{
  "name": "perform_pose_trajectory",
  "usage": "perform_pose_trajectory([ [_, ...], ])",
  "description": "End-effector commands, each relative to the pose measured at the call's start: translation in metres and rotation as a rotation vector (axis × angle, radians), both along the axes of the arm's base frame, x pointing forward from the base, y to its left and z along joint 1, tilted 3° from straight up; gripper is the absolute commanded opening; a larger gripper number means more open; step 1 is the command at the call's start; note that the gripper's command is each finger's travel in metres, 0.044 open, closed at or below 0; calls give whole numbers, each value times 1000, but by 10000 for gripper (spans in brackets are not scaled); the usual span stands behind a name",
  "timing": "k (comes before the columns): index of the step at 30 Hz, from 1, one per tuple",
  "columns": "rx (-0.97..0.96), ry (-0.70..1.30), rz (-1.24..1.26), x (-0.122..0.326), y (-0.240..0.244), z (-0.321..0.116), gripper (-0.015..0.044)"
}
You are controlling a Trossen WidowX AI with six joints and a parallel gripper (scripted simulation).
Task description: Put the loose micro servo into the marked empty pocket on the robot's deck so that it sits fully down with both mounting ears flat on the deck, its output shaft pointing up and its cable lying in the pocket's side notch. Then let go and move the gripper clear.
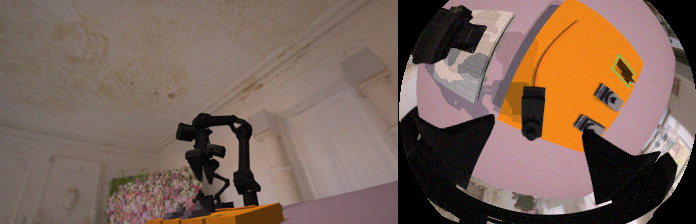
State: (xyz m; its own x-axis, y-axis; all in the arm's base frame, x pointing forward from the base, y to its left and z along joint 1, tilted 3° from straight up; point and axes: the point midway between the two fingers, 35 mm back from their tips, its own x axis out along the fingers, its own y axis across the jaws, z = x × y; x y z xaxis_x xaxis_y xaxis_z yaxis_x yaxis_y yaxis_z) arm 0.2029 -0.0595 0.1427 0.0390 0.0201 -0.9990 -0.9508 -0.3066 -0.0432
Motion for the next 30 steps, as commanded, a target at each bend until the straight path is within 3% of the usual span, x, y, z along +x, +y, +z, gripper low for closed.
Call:
perform_pose_trajectory([
  [1, 6, 50, 78, -6, -5, -7, 440],
  [30, 6, 50, 78, -6, -3, -51, 440],
])
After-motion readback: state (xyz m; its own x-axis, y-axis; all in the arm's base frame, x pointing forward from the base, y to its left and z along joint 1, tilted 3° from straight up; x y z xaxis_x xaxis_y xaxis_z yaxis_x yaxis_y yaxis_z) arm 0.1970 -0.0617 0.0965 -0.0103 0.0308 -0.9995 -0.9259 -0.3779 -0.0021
